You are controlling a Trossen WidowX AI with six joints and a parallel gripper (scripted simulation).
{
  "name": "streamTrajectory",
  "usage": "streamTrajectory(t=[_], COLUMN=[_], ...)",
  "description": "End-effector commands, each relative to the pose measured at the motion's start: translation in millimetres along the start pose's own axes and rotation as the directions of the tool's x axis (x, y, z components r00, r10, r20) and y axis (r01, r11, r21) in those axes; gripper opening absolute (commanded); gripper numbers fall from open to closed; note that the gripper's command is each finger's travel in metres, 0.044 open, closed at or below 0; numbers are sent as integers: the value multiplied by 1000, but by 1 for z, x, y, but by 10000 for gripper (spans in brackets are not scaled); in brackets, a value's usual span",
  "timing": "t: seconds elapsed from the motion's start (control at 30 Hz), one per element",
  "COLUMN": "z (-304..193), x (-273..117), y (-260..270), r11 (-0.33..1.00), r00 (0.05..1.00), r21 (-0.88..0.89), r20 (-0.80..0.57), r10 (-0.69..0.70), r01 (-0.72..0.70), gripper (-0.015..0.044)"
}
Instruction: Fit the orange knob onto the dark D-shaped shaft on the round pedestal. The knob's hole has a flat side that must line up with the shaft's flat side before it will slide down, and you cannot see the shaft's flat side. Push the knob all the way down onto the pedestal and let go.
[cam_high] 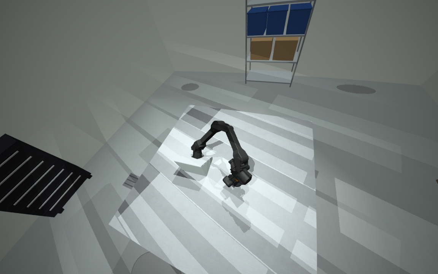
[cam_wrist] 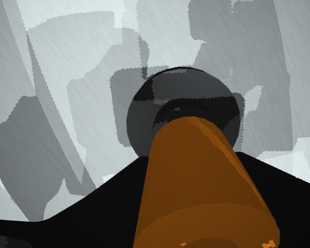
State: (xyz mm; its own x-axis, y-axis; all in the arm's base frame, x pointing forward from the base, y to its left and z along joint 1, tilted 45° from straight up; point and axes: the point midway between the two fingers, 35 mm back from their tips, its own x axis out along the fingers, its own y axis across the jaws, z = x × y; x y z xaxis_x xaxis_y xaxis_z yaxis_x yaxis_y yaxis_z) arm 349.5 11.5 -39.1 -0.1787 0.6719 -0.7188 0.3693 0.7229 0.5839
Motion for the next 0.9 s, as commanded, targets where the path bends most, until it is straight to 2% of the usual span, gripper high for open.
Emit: streamTrajectory(t=[0.0,0.5,0.73,0.87], z=[1,-1,-4,-4], x=[1,-2,-4,-4], y=[-1,-2,0,1], r11=[1000,1000,977,975], r00=[1000,1000,1000,1000], r21=[15,15,212,222], r20=[6,6,6,6], r10=[2,1,1,1], r01=[-2,-1,-3,-3], gripper=[0,0,0,0])
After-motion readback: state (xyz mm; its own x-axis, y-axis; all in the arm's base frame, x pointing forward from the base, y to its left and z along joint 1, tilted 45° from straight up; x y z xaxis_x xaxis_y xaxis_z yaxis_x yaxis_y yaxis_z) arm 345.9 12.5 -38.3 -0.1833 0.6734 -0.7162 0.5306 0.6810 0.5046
